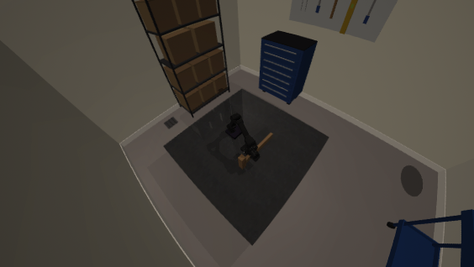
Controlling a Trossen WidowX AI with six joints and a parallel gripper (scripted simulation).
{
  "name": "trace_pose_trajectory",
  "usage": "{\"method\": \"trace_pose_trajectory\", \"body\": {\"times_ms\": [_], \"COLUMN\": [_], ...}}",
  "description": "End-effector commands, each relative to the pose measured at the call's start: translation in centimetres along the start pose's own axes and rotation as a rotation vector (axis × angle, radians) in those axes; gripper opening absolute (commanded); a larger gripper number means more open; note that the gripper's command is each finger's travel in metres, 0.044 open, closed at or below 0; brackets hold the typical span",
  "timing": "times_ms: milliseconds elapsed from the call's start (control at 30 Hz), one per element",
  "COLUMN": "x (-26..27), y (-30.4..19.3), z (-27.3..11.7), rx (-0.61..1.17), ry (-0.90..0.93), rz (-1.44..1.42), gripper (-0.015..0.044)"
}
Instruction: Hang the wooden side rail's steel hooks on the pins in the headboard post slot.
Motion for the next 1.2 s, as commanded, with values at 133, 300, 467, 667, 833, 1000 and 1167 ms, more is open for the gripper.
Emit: {"method": "trace_pose_trajectory", "body": {"times_ms": [133,300,467,667,833,1000,1167], "x": [-0.03,-0.03,-0.03,-0.03,-0.03,-0.03,-0.03], "y": [-0.02,-0.02,-0.02,-0.02,-0.02,-0.02,-0.02], "z": [0.09,0.18,0.26,0.36,0.44,0.51,0.59], "rx": [0.006,0.006,0.006,0.006,0.006,0.006,0.006], "ry": [-0.001,-0.001,-0.001,-0.001,-0.001,-0.001,-0.001], "rz": [0.003,0.003,0.003,0.003,0.003,0.003,0.003], "gripper": [0.0000,0.0000,0.0000,0.0000,0.0000,0.0000,0.0000]}}
Point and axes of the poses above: the point midway between the two fingers, 35 mm back from their tips, its own z axis out along the fingers, its own x axis across the jaws, y = z × x, the point moved 9 cm from there along -z, back along the fingers, and after that the axes turned 10 degrees about -z, right-handed, at the moved point
